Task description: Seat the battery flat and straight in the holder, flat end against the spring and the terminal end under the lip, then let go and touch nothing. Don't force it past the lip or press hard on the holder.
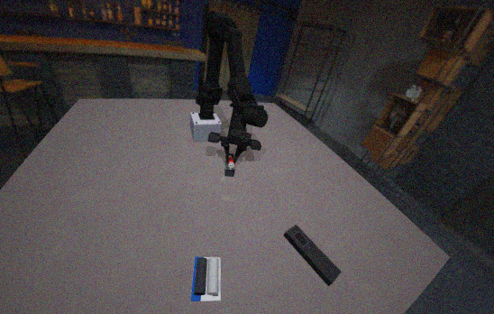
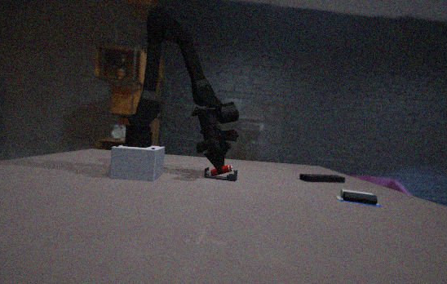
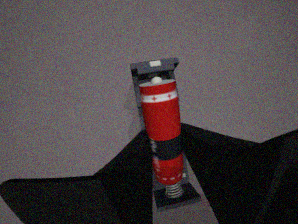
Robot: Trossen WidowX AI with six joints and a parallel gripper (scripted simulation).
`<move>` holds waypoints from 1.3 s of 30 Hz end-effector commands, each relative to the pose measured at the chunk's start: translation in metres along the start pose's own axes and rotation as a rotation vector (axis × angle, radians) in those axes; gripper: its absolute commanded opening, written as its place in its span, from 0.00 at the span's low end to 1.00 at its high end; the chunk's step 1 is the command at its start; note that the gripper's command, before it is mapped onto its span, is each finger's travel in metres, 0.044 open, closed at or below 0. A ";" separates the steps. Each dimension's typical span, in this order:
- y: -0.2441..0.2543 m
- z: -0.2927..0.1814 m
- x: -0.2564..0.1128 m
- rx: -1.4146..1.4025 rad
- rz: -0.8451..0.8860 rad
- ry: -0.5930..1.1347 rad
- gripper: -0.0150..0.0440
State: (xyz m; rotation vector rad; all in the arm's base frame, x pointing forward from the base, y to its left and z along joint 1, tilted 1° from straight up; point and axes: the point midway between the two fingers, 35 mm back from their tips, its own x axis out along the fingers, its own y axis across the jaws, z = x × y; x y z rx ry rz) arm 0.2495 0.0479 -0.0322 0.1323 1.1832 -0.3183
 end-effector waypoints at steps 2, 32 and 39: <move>-0.001 -0.005 0.004 -0.013 -0.005 0.056 0.37; -0.001 -0.002 0.008 -0.019 -0.013 0.271 0.37; -0.001 -0.001 0.008 -0.017 -0.012 0.320 0.37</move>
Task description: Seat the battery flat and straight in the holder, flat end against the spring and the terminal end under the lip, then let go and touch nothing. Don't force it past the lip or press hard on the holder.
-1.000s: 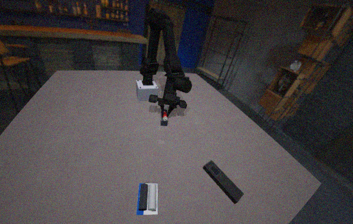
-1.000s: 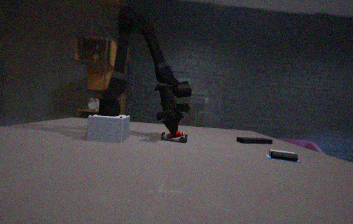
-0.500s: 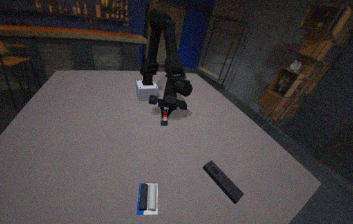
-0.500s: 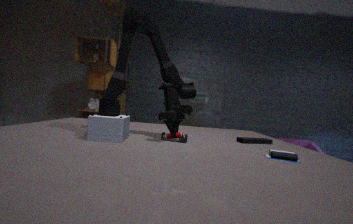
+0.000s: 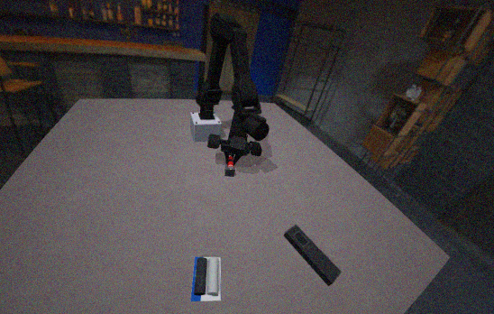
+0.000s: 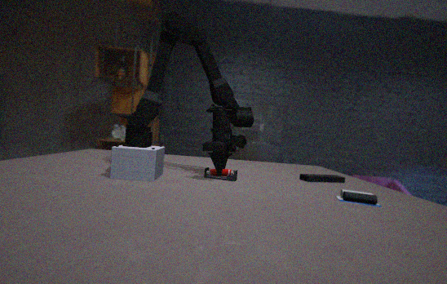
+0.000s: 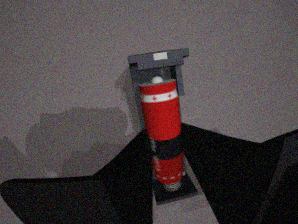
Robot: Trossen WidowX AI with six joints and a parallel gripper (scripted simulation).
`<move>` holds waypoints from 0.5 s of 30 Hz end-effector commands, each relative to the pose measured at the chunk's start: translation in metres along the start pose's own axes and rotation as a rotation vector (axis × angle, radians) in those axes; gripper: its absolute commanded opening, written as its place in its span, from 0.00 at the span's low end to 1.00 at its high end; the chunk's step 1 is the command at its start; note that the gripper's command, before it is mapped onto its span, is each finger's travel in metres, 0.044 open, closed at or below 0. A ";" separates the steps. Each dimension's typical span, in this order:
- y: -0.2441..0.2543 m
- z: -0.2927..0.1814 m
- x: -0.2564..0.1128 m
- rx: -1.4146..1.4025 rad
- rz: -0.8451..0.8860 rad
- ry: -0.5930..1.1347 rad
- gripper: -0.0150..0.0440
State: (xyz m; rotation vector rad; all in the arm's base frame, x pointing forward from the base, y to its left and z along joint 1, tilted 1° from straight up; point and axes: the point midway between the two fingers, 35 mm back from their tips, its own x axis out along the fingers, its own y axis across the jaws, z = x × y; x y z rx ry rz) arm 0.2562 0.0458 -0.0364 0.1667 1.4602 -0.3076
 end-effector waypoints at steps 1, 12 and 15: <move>-0.001 -0.005 0.003 -0.007 -0.004 0.050 0.37; -0.002 -0.002 0.003 -0.004 0.002 0.115 0.37; -0.002 -0.001 0.003 -0.004 0.004 0.123 0.37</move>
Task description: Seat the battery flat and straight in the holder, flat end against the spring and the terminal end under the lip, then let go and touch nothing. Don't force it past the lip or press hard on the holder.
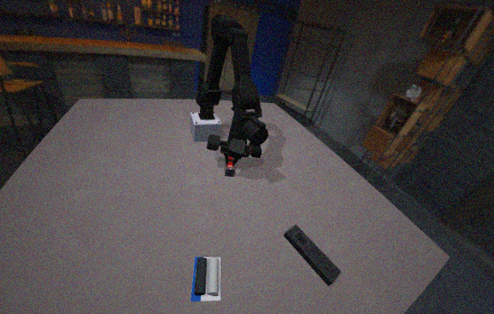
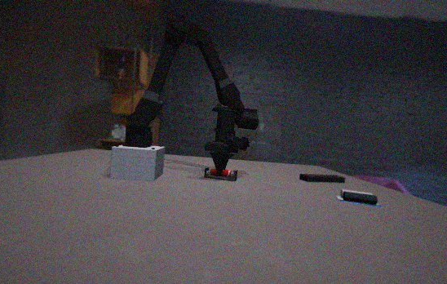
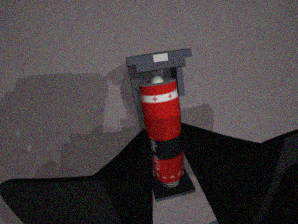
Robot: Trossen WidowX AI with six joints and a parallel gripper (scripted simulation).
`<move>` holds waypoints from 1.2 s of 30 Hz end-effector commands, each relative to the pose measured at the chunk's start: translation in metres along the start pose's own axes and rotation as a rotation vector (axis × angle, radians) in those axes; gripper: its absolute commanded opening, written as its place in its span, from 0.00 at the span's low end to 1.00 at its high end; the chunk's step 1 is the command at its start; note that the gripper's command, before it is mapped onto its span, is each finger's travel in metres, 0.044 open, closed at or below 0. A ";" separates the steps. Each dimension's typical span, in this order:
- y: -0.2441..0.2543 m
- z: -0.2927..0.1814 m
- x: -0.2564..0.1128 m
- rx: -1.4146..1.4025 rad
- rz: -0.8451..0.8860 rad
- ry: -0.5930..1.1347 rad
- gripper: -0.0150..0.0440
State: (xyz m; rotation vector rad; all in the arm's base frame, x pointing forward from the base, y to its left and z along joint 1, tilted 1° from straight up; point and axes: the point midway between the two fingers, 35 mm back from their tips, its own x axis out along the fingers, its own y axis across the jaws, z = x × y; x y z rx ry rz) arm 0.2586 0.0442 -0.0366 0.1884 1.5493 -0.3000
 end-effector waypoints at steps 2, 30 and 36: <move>-0.001 -0.003 0.003 -0.005 -0.001 0.037 0.37; -0.001 -0.003 0.003 -0.005 0.006 0.040 0.37; -0.001 0.001 0.003 -0.005 0.006 0.039 0.37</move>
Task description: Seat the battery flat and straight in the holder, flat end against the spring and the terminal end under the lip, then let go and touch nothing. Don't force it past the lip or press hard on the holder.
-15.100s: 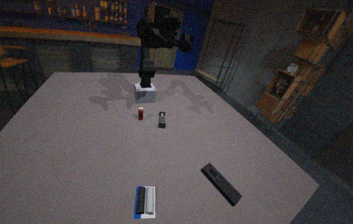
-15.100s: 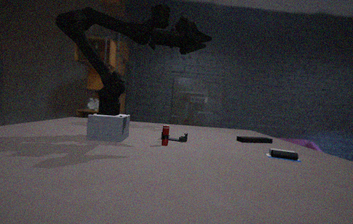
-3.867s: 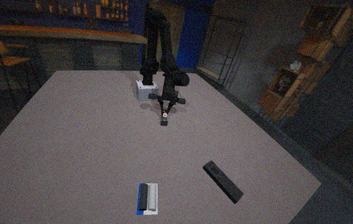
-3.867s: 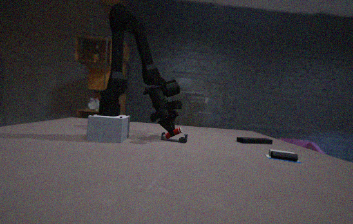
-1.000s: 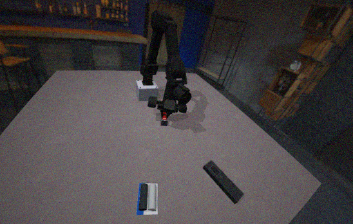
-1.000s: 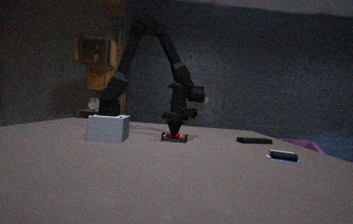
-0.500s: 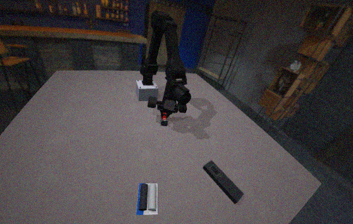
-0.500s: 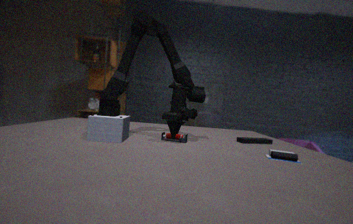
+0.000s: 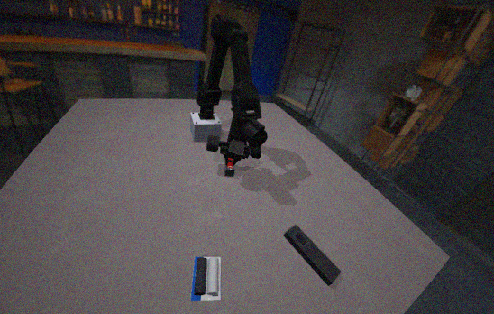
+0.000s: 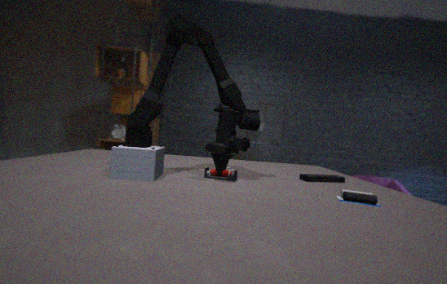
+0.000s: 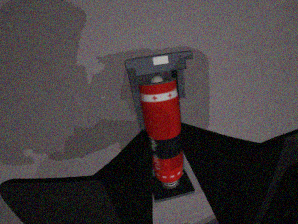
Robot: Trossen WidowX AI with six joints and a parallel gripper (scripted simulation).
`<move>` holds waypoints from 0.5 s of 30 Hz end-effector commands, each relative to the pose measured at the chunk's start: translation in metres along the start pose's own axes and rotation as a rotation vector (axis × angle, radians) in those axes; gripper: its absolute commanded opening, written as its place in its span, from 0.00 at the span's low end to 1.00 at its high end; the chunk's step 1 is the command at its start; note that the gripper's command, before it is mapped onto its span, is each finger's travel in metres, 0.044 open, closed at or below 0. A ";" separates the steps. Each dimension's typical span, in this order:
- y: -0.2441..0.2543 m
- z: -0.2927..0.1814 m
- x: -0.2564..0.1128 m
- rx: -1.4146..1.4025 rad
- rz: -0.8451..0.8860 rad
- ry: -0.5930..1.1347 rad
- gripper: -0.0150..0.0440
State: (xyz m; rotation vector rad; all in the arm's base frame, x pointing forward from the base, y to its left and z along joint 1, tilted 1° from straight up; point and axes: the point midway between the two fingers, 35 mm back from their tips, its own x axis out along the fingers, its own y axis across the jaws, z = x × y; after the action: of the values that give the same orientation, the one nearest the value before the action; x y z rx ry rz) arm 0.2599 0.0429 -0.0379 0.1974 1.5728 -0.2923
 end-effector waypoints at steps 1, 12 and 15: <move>-0.001 0.000 0.002 -0.004 -0.001 0.014 0.37; 0.000 0.009 0.001 -0.004 0.001 0.011 0.37; 0.000 0.009 0.001 -0.004 0.002 0.014 0.37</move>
State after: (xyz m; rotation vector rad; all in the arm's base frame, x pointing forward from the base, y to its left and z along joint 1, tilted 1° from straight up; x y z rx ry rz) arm 0.2677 0.0406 -0.0372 0.1989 1.5802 -0.2867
